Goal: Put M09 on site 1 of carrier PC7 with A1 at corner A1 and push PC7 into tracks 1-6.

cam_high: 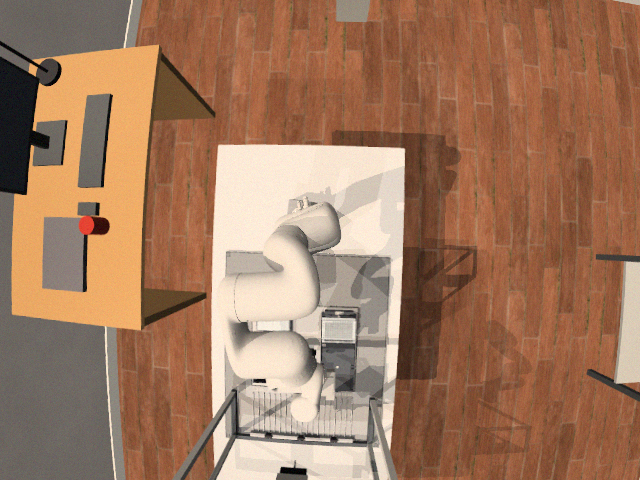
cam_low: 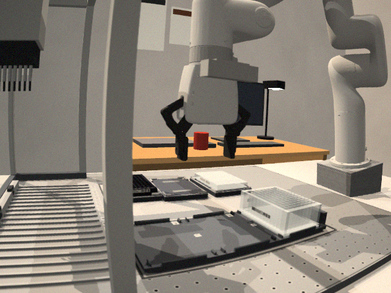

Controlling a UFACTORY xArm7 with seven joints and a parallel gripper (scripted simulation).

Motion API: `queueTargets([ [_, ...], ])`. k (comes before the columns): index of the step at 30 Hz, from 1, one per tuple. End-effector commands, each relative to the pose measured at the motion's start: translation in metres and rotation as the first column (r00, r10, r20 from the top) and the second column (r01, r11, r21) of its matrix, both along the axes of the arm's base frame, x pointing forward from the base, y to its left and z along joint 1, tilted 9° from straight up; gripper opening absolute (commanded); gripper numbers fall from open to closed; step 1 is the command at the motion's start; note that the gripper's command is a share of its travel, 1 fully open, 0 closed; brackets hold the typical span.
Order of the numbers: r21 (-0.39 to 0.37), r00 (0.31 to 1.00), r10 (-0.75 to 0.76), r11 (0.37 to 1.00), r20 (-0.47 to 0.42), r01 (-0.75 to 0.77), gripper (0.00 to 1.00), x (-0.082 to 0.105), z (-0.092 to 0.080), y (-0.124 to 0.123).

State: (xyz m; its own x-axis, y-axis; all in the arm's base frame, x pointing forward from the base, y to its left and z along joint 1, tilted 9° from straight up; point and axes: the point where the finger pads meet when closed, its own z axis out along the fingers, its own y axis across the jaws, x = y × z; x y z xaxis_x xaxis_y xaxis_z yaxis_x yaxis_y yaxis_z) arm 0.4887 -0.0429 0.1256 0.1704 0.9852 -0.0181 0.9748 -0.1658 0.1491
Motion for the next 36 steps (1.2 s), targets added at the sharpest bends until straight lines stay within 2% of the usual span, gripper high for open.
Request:
queueTargets([
  [1,0.0,1.0,0.0,1.0,0.004,0.0,1.0,0.002,-0.005,0.0],
  [36,0.0,1.0,0.0,1.0,0.004,0.0,1.0,0.01,-0.057,-0.003],
])
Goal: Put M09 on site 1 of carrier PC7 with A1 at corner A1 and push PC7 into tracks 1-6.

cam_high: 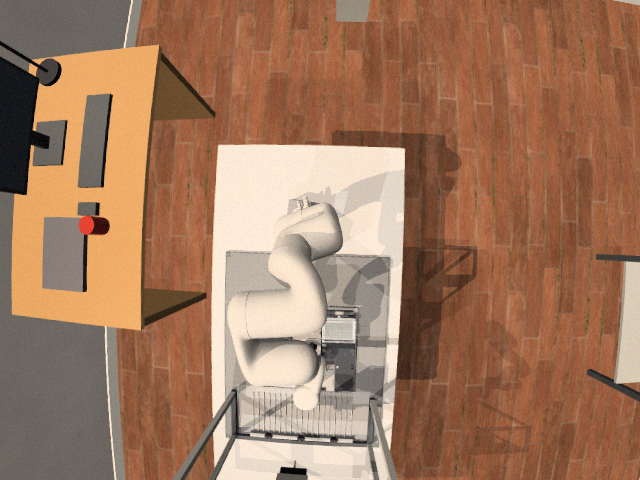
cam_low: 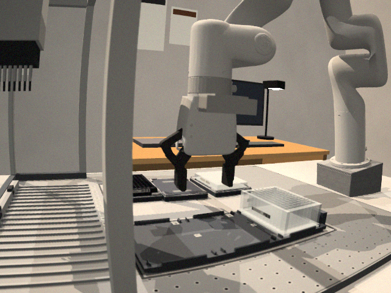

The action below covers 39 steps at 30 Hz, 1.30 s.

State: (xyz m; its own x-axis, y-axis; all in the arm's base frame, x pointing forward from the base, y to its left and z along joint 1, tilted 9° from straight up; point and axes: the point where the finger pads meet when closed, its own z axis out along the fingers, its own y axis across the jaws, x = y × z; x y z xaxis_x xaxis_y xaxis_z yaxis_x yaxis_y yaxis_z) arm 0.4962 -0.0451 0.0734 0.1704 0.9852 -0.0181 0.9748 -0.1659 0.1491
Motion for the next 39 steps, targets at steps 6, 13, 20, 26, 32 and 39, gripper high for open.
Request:
queueTargets([
  [6,0.0,1.0,0.0,1.0,0.004,0.0,1.0,0.004,-0.014,-0.001],
  [13,0.0,1.0,0.0,1.0,0.004,0.0,1.0,0.005,-0.023,-0.001],
  [20,0.0,1.0,0.0,1.0,0.004,0.0,1.0,0.006,-0.027,-0.001],
  [26,0.0,1.0,0.0,1.0,0.004,0.0,1.0,0.006,-0.027,-0.001],
  [32,0.0,1.0,0.0,1.0,0.004,0.0,1.0,0.006,-0.03,-0.001],
  [39,0.0,1.0,0.0,1.0,0.004,0.0,1.0,0.007,-0.035,-0.002],
])
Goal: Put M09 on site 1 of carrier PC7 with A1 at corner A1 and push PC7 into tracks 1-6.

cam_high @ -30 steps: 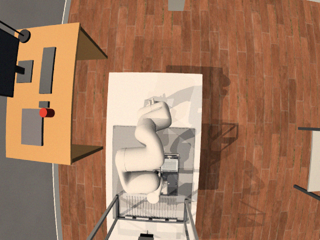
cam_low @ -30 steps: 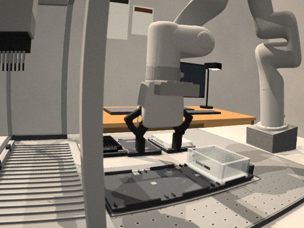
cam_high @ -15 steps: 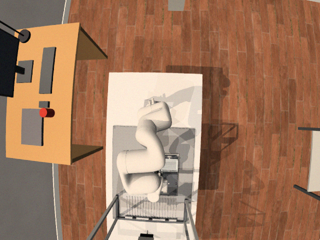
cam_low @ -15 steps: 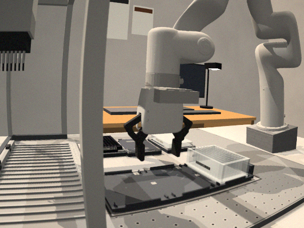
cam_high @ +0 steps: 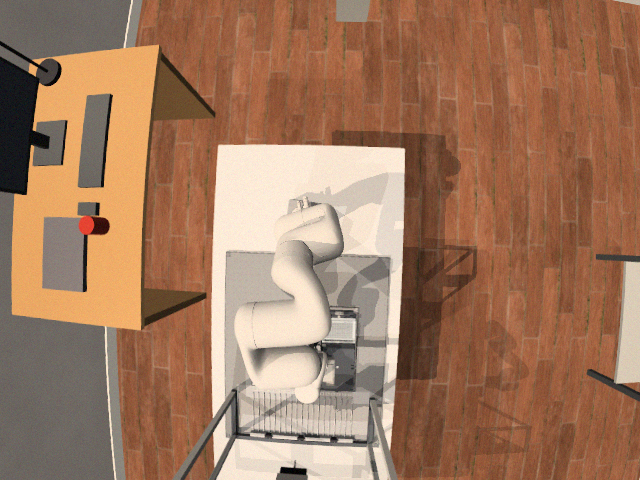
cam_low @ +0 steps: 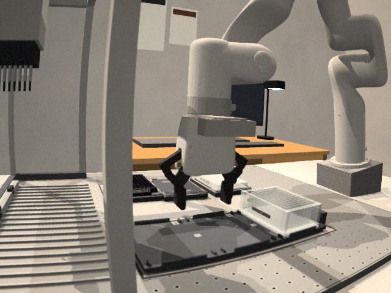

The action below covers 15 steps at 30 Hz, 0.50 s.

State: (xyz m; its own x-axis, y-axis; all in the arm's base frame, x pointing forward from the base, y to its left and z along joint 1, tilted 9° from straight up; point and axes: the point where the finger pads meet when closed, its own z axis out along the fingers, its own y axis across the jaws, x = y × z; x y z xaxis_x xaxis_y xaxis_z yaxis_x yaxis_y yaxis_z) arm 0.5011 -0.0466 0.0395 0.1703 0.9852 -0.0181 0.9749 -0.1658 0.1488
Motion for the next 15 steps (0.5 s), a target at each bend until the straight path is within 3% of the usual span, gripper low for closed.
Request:
queueTargets([
  [1,0.0,1.0,0.0,1.0,0.004,0.0,1.0,0.002,-0.0014,-0.0002],
  [15,0.0,1.0,0.0,1.0,0.004,0.0,1.0,0.0032,-0.0093,-0.0005],
])
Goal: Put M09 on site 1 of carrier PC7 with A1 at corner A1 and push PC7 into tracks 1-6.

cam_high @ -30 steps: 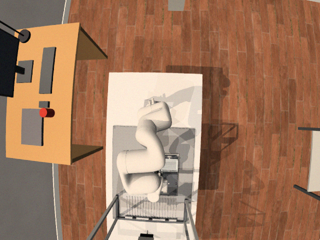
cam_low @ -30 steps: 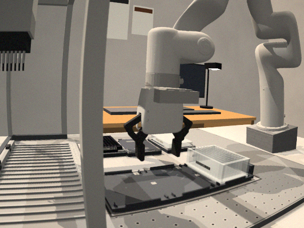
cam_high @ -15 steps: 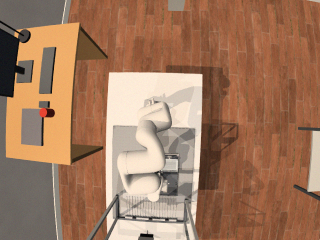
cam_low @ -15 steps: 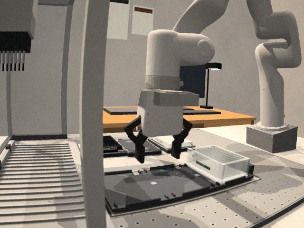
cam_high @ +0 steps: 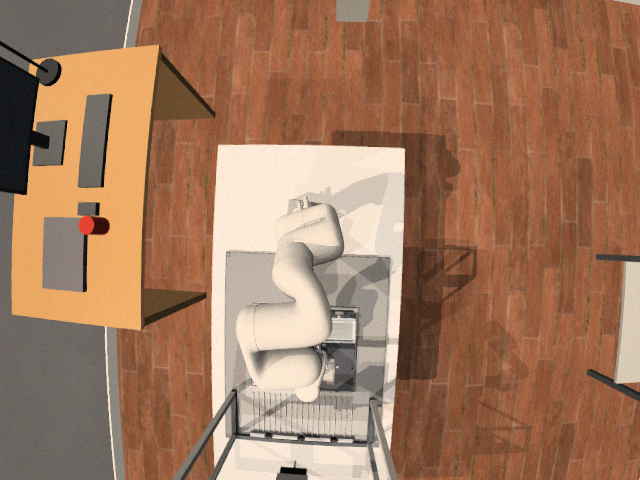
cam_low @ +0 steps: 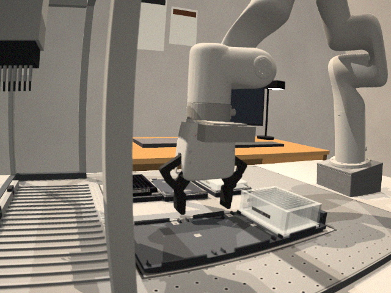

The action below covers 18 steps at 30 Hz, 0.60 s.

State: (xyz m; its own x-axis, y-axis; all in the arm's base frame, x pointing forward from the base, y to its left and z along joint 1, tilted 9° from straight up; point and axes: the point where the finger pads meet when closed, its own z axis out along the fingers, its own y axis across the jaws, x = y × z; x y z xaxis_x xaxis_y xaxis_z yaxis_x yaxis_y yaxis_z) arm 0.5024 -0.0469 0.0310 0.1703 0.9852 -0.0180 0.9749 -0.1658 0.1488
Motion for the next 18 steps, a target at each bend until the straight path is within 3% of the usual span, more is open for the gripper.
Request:
queueTargets([
  [1,0.0,1.0,0.0,1.0,0.004,0.0,1.0,0.002,-0.0014,-0.0002],
  [18,0.0,1.0,0.0,1.0,0.004,0.0,1.0,0.0026,-0.0047,0.0001],
])
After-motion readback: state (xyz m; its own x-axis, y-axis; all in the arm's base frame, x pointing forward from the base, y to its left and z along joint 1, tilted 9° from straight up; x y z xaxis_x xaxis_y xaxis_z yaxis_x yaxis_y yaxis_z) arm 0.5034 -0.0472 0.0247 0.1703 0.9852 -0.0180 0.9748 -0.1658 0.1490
